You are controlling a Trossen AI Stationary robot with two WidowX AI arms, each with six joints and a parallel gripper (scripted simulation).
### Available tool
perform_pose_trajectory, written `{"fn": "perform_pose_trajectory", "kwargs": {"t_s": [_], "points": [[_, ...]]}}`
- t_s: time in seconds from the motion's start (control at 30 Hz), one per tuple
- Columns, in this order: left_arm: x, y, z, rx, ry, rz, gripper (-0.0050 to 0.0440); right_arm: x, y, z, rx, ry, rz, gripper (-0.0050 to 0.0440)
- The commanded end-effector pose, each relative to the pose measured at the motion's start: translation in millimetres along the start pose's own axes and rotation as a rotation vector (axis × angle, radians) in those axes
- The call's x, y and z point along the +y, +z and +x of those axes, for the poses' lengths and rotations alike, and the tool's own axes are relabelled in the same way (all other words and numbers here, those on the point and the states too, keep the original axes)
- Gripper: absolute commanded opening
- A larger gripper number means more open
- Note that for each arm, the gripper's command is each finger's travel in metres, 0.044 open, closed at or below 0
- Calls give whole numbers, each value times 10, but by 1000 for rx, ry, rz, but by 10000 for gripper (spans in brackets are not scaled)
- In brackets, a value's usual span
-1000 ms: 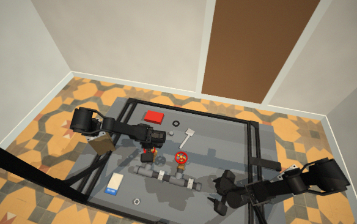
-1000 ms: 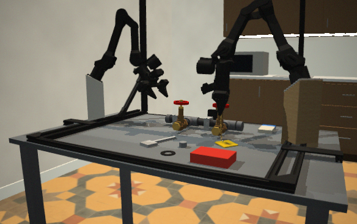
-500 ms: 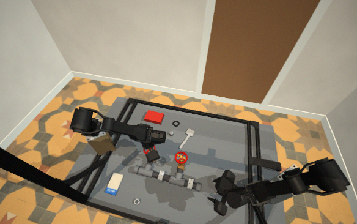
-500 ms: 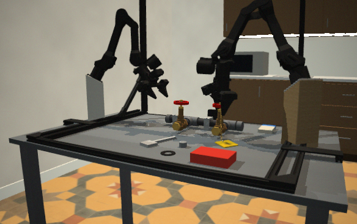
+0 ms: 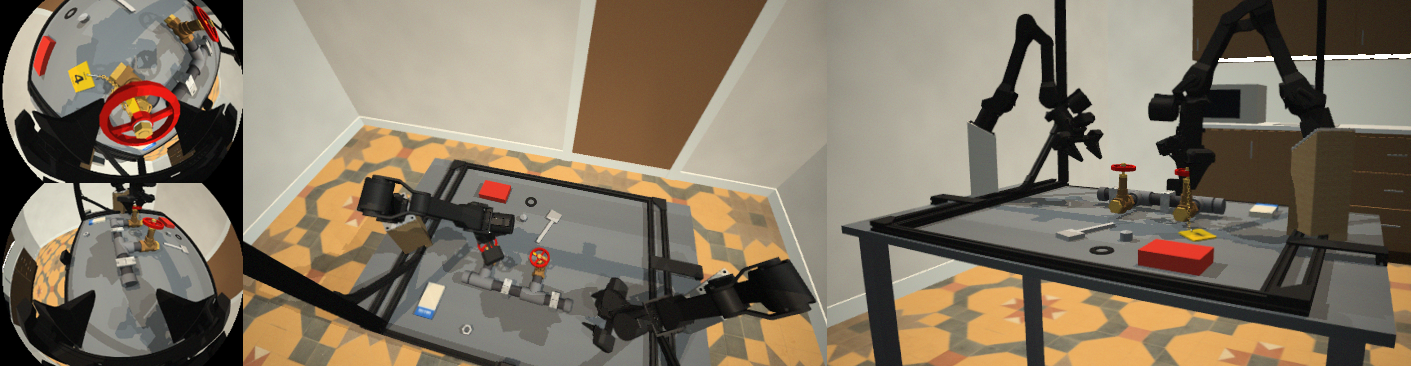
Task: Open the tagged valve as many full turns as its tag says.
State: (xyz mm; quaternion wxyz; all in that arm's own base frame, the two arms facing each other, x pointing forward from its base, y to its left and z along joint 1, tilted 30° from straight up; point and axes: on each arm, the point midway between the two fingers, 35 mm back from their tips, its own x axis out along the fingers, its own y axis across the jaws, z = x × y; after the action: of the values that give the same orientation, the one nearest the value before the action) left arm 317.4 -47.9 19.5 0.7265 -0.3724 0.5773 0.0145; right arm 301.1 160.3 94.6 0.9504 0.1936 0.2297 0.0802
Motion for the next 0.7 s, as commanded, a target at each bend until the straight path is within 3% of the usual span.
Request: {"fn": "perform_pose_trajectory", "kwargs": {"t_s": [0.0,0.33,0.4,0.67], "points": [[0,0,0,0,0,2,400,0,0,0,0,0,0,400],[-1,0,0,1,0,614,400,0,0,0,0,0,0,400],[-1,0,0,1,0,614,400,0,0,0,0,0,0,400],[-1,-1,0,2,0,1151,400,0,0,0,0,0,0,400]]}}
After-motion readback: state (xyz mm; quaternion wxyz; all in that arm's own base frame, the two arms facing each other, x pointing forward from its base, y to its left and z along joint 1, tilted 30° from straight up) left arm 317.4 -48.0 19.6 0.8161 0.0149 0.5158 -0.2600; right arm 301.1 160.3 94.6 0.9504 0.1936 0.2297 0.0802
